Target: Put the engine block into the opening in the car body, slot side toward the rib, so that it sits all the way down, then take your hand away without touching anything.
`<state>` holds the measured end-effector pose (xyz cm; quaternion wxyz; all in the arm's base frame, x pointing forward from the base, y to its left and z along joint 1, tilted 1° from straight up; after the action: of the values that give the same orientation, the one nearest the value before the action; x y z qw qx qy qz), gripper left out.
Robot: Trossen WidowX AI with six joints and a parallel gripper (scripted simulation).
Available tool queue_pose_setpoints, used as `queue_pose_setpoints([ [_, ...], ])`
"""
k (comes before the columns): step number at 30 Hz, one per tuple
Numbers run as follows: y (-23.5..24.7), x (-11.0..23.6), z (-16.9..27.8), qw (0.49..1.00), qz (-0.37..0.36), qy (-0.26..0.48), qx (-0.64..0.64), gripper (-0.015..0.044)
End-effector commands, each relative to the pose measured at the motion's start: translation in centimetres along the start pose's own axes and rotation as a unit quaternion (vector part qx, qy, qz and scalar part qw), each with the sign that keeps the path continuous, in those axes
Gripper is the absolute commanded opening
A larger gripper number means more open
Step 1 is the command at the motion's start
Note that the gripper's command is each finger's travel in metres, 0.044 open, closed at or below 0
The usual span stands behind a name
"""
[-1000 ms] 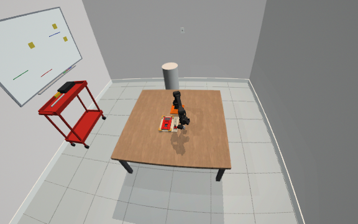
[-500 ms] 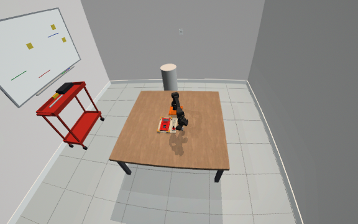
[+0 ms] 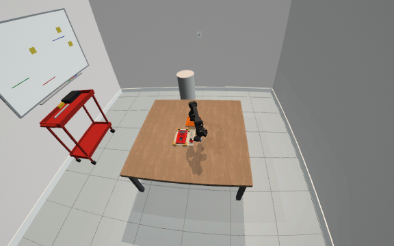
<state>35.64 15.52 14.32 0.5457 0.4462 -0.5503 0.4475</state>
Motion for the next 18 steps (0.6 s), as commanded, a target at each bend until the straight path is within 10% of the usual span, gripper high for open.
queue_pose_setpoints([
  [1,-0.2,1.8,-0.2,1.000,0.006,-0.002,-0.002,0.0000],
  [18,0.2,7.3,-0.4,1.000,0.005,-0.002,-0.002,0.0000],
])
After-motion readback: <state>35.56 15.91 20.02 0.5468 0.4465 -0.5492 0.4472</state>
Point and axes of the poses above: the point midway between the two fingers, 35 mm back from their tips, its own x axis back along the fingers, its own y axis across the jaws, z = x × y, the point moved 6 cm from there along x, back along the fingers, and after that the axes turned 1 degree about -x, right-handed, at the moved point
